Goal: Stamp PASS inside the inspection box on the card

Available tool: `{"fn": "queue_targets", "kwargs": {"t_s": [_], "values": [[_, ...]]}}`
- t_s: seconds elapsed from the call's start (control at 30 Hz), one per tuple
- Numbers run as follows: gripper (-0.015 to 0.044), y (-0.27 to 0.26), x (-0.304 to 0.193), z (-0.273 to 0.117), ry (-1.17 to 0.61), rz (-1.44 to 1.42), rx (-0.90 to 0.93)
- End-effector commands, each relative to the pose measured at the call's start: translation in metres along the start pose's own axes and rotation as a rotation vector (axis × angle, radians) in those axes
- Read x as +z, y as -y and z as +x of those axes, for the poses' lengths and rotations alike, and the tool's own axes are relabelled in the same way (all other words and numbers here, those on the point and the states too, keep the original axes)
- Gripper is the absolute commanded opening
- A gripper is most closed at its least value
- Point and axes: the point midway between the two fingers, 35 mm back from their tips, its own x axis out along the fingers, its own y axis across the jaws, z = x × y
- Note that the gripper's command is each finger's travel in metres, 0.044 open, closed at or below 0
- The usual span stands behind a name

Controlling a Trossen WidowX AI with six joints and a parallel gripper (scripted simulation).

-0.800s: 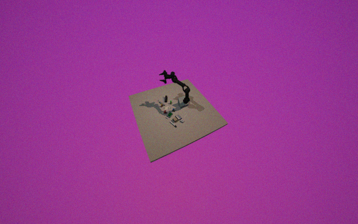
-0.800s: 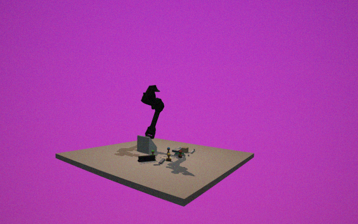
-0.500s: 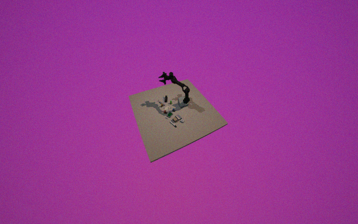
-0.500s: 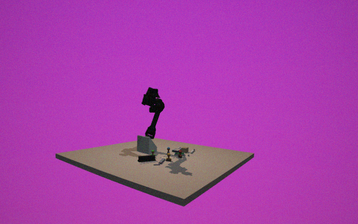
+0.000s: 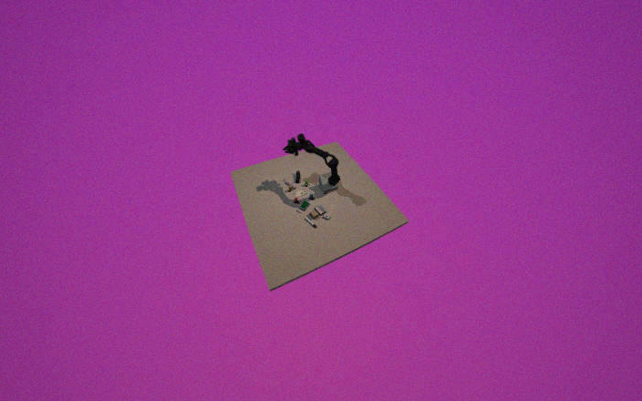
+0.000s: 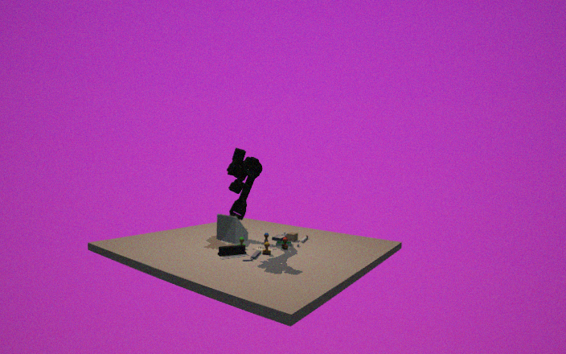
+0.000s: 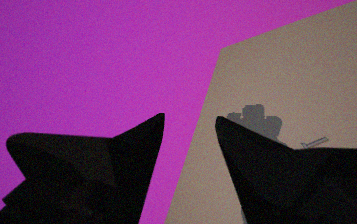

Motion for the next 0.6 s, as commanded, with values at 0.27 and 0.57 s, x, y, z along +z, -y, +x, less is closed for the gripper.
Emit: {"fn": "queue_targets", "kwargs": {"t_s": [0.27,0.57], "values": [[0.0211,0.115,-0.059,0.015,-0.217,-0.549,-0.393],[0.0211,0.164,-0.094,0.002,-0.449,-0.817,-0.528]]}}
